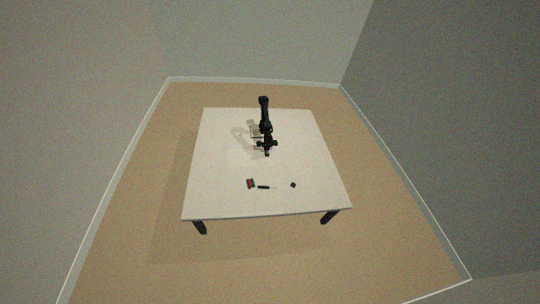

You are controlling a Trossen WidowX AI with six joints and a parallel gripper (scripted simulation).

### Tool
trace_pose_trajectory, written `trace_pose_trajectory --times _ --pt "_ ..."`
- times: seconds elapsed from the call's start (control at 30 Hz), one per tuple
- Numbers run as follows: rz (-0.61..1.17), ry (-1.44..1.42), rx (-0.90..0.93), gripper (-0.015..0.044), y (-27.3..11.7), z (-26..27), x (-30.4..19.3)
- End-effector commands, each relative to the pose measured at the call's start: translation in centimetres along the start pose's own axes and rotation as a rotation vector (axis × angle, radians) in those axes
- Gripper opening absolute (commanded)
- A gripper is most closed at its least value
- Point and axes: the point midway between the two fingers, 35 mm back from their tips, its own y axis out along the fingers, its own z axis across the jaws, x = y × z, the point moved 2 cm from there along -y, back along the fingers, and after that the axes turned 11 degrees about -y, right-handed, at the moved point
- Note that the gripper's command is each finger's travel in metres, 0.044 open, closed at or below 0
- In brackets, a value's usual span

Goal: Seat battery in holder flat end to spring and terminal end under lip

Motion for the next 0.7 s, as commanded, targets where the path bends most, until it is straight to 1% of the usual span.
trace_pose_trajectory --times 0.0,0.67 --pt "0.040 0.005 0.011 0.0085 0.26 0.09 -0.29" --pt "0.159 0.011 0.032 0.0085 0.61 -0.02 0.23"
